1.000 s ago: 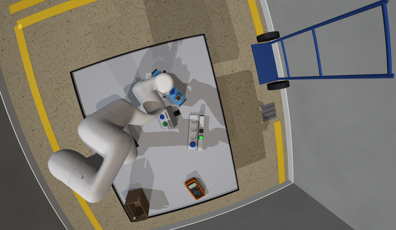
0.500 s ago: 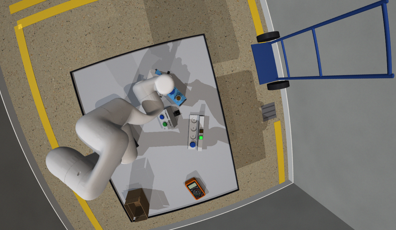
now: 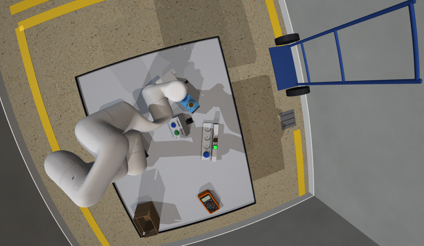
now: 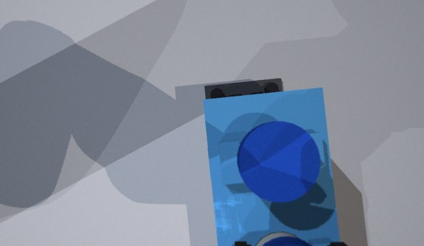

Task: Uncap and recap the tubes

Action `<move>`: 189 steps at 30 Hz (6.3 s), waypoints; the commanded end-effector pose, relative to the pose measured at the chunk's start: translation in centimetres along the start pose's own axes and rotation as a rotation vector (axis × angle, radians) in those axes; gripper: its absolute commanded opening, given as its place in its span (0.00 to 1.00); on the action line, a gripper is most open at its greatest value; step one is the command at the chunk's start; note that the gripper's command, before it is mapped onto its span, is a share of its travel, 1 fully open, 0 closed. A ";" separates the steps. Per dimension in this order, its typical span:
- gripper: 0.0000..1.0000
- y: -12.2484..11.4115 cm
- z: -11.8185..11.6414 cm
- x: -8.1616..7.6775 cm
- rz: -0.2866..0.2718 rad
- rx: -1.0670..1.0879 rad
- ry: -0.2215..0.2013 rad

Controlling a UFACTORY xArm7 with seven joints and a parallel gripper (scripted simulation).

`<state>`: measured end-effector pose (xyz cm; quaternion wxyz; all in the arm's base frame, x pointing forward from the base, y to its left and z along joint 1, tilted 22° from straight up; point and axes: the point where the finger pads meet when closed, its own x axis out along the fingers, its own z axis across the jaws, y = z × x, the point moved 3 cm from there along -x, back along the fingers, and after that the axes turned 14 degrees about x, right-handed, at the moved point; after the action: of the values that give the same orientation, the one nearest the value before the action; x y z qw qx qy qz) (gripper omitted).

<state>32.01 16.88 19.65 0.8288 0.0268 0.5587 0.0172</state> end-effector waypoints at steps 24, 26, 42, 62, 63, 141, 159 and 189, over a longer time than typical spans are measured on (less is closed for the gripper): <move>0.46 0.2 0.1 0.0 -0.026 0.683 -0.010; 0.46 0.2 0.1 0.0 -0.026 0.683 -0.010; 0.46 0.2 0.1 -0.1 -0.027 0.220 -0.004; 0.46 0.2 0.1 -0.1 -0.029 -0.564 0.007; 0.46 0.2 0.1 -0.1 -0.029 -0.603 0.007; 0.46 0.2 0.1 0.1 -0.026 0.683 -0.010; 0.46 0.2 0.1 0.0 -0.027 0.357 -0.006; 0.46 0.2 0.1 0.0 -0.026 -0.808 0.010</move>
<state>32.02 17.09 19.55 0.7953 -0.2392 0.5333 0.1608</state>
